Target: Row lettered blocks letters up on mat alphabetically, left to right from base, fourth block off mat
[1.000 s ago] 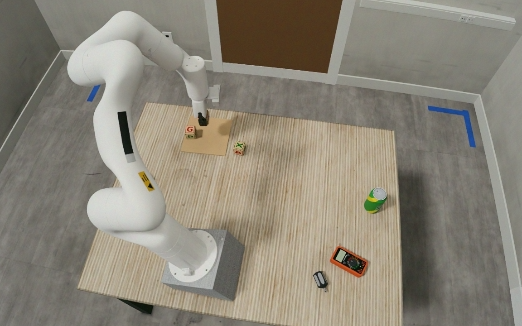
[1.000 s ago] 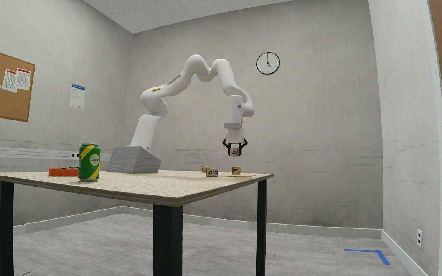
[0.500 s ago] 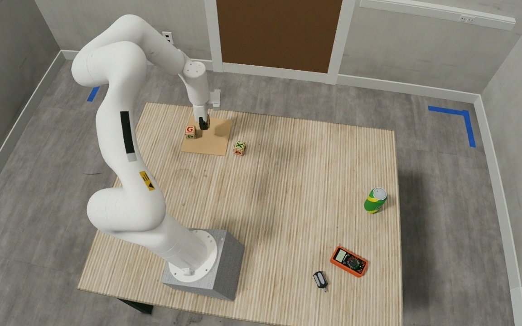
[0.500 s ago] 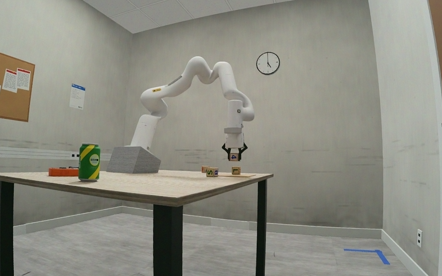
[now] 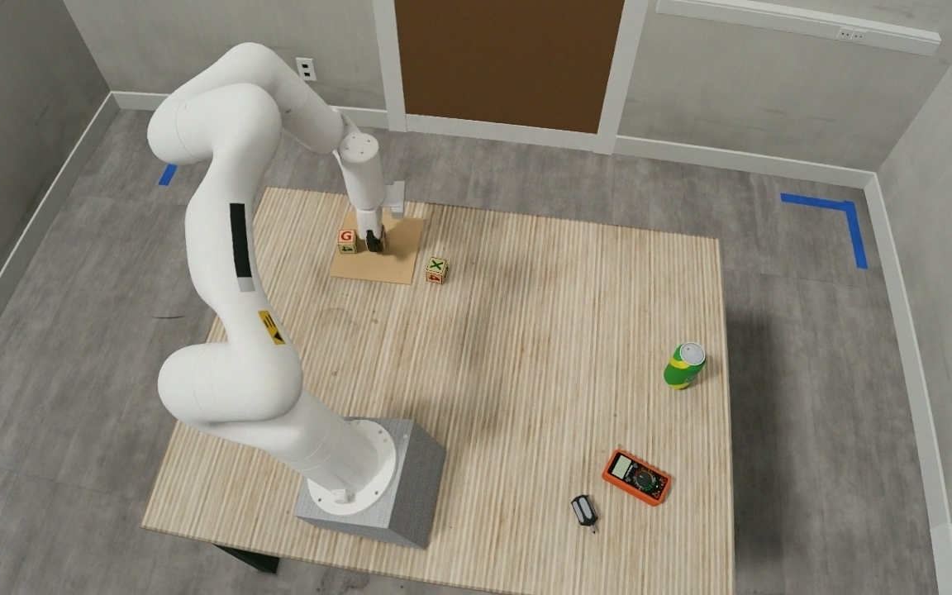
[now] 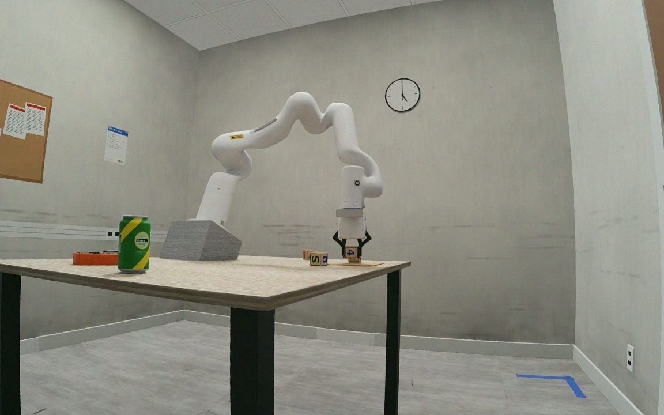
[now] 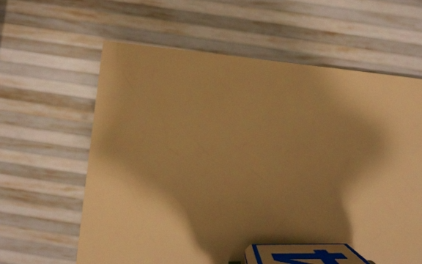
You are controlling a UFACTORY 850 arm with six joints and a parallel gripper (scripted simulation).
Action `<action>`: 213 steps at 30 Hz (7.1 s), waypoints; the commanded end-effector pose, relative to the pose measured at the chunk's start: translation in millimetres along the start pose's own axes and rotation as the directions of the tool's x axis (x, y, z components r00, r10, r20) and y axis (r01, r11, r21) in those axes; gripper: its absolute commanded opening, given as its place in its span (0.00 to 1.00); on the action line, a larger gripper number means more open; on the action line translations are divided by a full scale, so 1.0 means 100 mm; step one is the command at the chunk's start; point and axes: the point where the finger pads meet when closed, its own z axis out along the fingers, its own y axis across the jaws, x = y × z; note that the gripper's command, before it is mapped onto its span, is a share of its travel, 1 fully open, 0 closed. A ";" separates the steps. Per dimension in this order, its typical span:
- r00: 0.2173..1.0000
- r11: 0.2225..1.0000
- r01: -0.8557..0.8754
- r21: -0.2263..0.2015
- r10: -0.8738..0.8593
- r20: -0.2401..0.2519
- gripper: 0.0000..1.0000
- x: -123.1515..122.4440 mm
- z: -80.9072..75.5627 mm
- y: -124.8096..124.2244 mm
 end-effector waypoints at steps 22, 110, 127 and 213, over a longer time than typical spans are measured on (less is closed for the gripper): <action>1.000 1.000 0.001 0.004 -0.001 0.000 0.44 0.00 0.11 -0.02; 1.000 1.000 0.001 0.004 -0.001 0.000 0.53 0.00 0.15 -0.02; 1.000 1.000 0.001 0.004 -0.001 0.000 0.65 0.00 0.15 -0.02; 0.659 0.659 -0.752 0.005 0.752 0.000 1.00 0.75 -0.79 0.34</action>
